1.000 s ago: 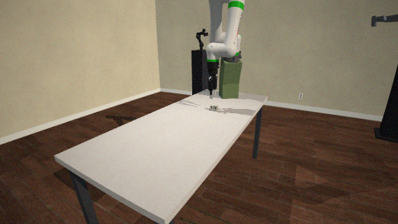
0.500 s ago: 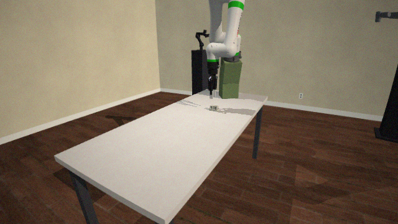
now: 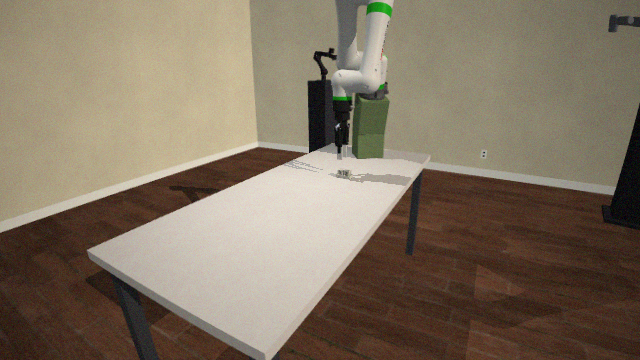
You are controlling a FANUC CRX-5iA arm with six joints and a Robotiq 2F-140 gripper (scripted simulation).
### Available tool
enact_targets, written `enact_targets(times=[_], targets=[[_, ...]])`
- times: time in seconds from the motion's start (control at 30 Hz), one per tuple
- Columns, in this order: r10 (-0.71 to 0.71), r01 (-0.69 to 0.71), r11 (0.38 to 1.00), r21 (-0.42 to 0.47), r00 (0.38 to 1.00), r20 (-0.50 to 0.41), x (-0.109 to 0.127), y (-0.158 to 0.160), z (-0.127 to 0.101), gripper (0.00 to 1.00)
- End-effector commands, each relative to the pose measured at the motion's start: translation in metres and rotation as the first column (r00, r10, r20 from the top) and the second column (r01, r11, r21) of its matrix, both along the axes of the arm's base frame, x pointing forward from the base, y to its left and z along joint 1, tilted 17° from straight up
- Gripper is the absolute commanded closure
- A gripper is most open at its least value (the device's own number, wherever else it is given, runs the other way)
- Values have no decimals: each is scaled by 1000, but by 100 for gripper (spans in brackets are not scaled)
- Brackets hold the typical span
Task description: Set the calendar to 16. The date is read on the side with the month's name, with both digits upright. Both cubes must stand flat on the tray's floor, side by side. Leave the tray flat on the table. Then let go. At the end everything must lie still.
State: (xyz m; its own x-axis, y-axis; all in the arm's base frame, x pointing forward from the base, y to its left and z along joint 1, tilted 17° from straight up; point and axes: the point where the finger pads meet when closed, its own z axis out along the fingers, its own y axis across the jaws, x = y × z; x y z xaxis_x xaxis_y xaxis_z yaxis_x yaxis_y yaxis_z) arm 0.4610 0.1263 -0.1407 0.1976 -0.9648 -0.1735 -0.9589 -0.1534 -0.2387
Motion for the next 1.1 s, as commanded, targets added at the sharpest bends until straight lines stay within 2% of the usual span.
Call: enact_targets(times=[0.0, 1.07], targets=[[0, 0, 1000, 0, 1000, 0, 1, 1, -4, 71], [0, 0, 1000, 0, 1000, 0, 9, 8, -42, 71]])
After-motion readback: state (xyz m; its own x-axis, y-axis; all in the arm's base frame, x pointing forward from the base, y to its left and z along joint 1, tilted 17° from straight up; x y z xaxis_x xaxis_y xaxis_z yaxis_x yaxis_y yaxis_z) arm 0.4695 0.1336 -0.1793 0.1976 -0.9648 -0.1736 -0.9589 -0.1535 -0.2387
